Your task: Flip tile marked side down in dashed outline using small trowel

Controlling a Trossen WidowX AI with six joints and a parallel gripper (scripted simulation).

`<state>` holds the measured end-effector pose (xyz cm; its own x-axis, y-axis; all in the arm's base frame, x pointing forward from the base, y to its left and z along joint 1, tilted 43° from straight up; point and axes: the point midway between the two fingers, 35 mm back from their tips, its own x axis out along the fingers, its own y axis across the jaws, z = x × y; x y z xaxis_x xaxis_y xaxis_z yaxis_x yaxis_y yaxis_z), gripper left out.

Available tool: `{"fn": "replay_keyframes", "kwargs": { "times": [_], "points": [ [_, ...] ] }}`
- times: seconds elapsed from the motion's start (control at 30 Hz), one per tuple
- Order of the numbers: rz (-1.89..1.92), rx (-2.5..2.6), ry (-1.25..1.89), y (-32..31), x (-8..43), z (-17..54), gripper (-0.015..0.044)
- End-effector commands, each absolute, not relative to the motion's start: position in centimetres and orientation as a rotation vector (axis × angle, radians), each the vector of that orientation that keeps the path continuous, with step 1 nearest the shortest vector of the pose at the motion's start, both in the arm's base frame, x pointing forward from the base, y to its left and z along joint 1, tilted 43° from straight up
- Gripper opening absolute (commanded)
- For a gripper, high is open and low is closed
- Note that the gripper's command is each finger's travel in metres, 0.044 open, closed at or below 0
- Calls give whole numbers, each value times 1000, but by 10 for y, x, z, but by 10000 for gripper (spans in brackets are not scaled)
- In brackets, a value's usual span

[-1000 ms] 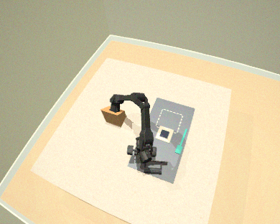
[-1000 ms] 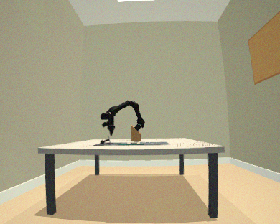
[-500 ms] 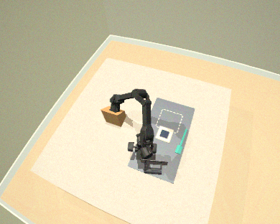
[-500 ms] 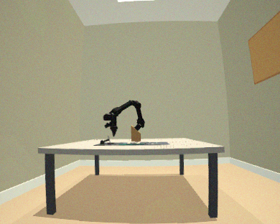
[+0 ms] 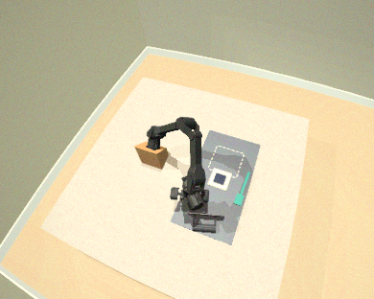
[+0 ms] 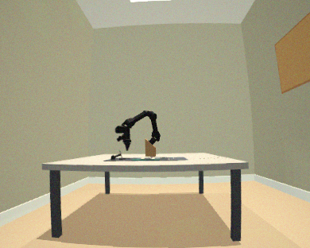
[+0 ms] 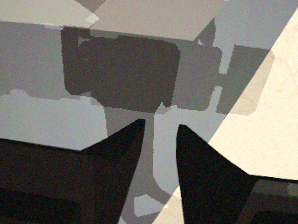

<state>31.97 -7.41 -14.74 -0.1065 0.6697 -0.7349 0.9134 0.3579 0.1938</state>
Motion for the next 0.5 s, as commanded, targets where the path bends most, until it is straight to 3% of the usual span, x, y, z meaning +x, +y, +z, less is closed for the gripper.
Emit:
{"fn": "replay_keyframes", "kwargs": {
  "times": [0.0, 0.47],
  "points": [
    [-399, 1383, 1827, -91, 325, -134, 100],
    [-400, 1390, 1828, -88, 324, -136, 100]
  ]
}}
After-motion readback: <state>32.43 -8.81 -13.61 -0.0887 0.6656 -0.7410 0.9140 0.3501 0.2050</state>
